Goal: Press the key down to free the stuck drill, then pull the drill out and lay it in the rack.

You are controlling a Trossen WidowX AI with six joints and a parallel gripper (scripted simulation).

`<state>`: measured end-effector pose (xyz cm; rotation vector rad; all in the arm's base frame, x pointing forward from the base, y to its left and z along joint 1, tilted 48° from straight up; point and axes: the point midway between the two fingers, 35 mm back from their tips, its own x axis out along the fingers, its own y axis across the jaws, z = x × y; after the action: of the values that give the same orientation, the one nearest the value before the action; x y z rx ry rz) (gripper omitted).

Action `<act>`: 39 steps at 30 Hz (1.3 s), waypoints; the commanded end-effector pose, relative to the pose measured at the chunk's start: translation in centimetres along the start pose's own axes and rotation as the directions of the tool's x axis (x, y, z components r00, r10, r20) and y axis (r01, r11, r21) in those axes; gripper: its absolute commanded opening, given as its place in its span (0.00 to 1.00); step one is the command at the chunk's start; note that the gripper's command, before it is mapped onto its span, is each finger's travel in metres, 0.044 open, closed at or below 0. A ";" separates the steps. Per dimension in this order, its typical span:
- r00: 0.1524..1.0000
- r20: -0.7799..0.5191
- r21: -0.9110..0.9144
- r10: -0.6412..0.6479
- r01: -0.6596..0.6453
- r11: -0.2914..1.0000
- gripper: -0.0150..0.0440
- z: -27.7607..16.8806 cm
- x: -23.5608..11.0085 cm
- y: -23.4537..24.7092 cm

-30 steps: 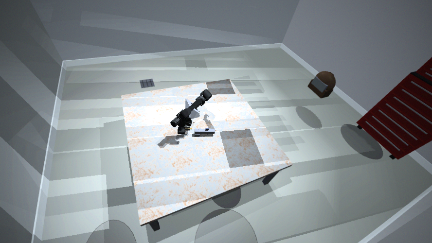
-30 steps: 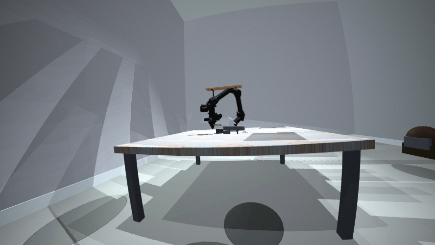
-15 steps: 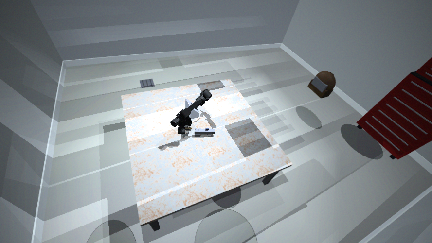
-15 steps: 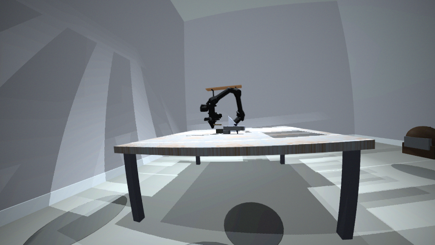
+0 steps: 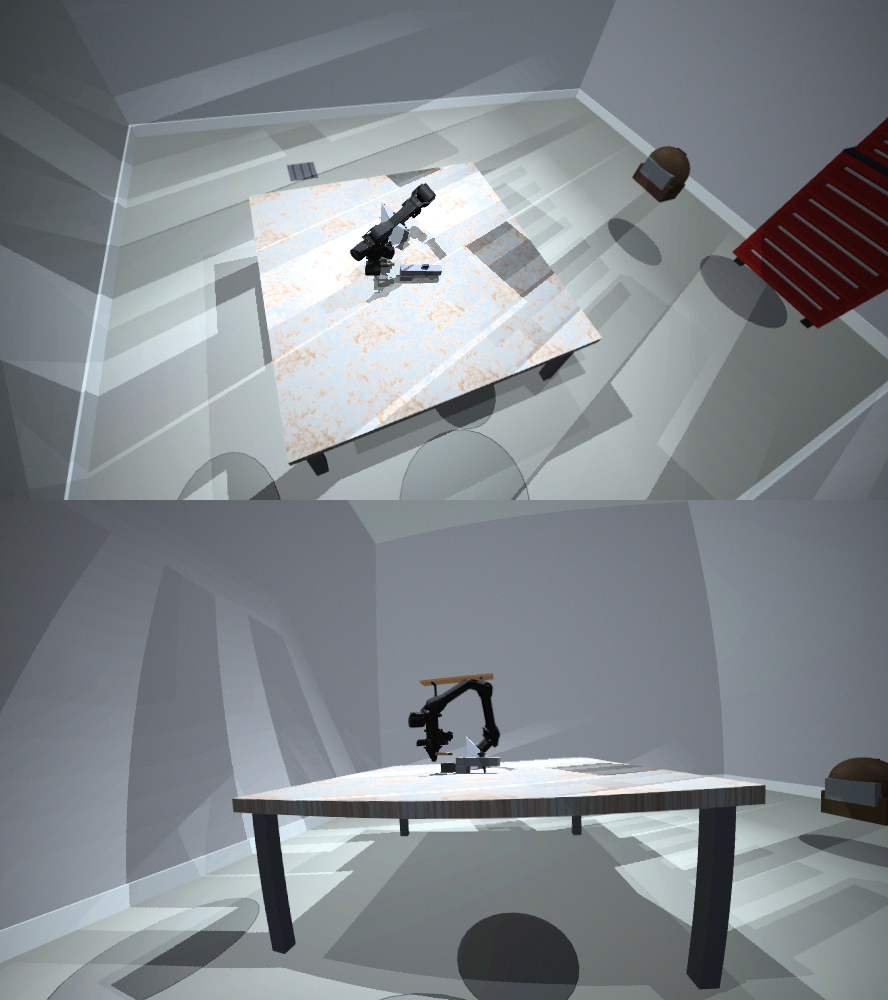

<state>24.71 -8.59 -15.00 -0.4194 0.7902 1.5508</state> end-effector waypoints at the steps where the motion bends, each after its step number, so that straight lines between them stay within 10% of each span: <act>1: 1.000 -0.005 -0.006 -0.003 0.003 1.000 0.25 0.0 -0.3 -0.1; 39: 1.000 -0.006 -0.006 -0.003 0.003 1.000 0.25 0.1 -0.9 -0.3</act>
<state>25.02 -8.98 -14.59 -0.4195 0.7902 1.5508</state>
